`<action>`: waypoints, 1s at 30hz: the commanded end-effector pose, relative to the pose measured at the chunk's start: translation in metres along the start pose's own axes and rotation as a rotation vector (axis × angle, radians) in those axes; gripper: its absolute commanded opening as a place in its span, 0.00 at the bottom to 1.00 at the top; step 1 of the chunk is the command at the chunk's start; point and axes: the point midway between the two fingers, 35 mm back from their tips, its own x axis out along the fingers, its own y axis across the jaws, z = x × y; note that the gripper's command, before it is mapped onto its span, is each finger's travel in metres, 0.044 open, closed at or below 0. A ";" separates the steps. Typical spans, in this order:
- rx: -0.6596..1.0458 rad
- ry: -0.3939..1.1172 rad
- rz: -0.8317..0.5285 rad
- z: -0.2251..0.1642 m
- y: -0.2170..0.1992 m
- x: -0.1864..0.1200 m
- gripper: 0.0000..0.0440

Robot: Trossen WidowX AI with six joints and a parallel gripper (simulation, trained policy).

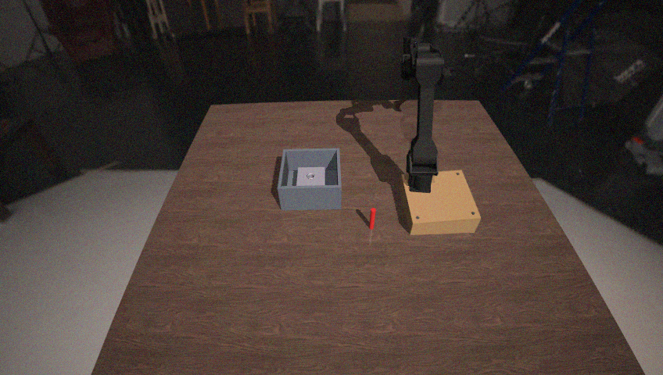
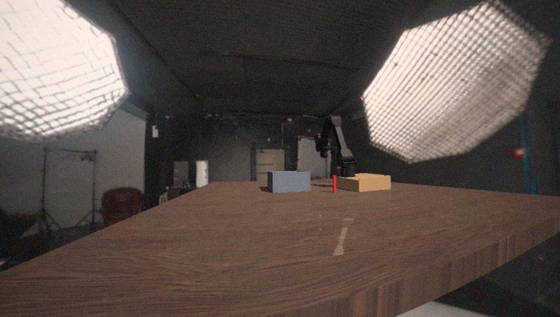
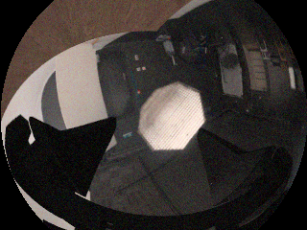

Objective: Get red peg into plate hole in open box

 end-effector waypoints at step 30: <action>0.684 -0.696 -0.205 0.091 -0.066 -0.271 1.00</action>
